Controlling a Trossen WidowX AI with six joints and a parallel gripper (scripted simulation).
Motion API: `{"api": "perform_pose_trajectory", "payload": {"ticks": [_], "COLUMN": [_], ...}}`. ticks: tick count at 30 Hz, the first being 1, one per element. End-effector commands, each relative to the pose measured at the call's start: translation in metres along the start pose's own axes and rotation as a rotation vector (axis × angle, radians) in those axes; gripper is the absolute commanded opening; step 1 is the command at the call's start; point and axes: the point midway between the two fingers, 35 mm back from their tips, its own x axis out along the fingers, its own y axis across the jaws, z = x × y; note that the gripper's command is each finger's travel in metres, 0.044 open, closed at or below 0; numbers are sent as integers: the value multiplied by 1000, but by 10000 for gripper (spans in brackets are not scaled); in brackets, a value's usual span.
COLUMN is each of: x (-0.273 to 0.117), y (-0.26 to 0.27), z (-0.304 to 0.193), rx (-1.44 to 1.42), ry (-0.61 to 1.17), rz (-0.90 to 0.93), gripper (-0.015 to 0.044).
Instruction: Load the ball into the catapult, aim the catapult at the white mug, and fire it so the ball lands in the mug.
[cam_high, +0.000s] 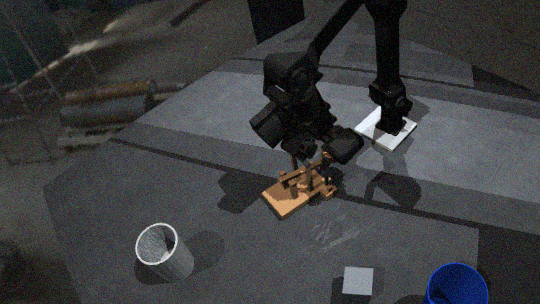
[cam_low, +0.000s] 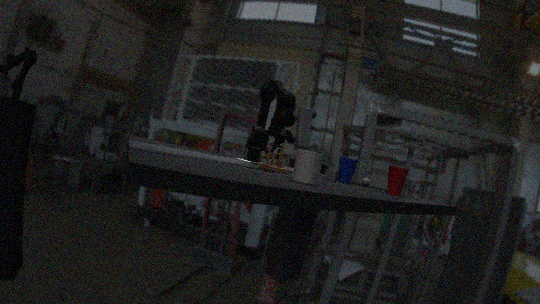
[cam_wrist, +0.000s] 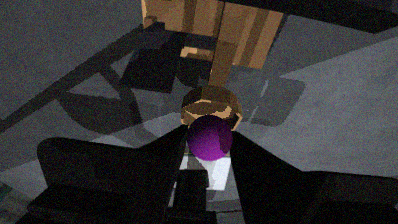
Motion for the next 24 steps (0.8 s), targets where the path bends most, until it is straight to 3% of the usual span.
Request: {"api": "perform_pose_trajectory", "payload": {"ticks": [1, 2, 12, 19, 24], "x": [-1, -1, -3, -65, -102], "y": [0, 0, 0, 0, 0], "z": [0, 0, 0, -22, -48], "rx": [0, 0, 0, 0, -1], "ry": [-1, -1, -6, -220, -364], "rz": [0, 0, 0, 3, 6], "gripper": [0, 0, 263, 440, 440]}}
